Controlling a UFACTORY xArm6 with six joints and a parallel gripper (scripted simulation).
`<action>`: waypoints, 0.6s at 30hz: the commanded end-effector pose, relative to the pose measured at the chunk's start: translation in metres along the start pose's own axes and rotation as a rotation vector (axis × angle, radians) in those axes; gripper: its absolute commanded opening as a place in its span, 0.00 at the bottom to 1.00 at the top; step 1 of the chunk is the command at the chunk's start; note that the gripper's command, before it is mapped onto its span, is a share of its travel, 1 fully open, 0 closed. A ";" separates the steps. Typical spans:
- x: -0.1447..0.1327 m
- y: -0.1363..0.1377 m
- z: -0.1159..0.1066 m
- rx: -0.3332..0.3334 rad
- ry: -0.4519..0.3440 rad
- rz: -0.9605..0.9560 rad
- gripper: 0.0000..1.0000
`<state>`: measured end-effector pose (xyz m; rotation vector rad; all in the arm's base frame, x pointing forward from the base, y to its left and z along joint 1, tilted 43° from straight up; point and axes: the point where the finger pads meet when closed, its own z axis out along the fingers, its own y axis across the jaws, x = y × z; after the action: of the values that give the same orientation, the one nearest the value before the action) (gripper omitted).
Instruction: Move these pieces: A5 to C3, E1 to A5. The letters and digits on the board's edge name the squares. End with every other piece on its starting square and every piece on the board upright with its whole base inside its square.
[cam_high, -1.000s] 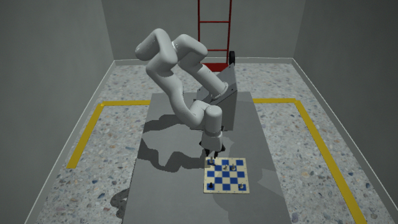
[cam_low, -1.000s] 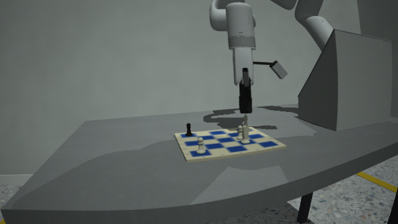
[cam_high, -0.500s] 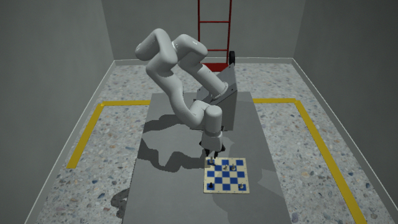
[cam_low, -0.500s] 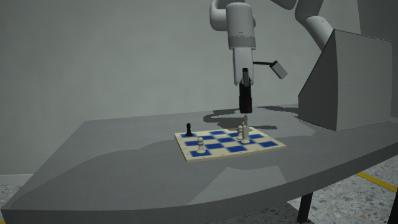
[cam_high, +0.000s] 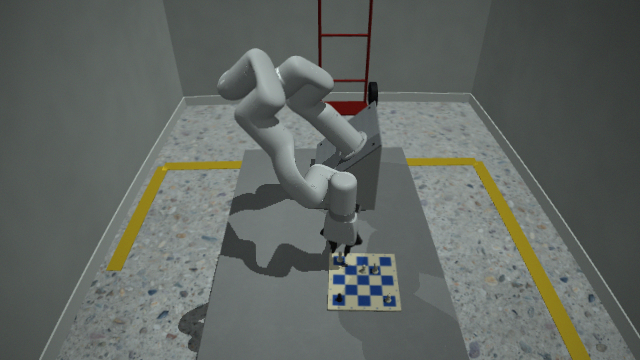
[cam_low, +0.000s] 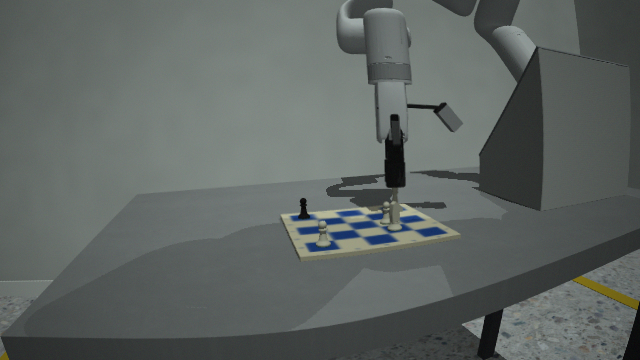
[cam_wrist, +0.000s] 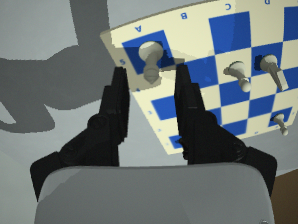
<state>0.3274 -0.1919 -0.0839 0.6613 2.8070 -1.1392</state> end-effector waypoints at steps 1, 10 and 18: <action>-0.001 0.000 0.009 -0.001 -0.002 0.000 0.37; -0.001 0.000 0.023 -0.001 -0.002 0.000 0.37; -0.001 0.000 0.028 -0.001 -0.002 0.000 0.37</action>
<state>0.3240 -0.2103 -0.1039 0.6615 2.8072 -1.1393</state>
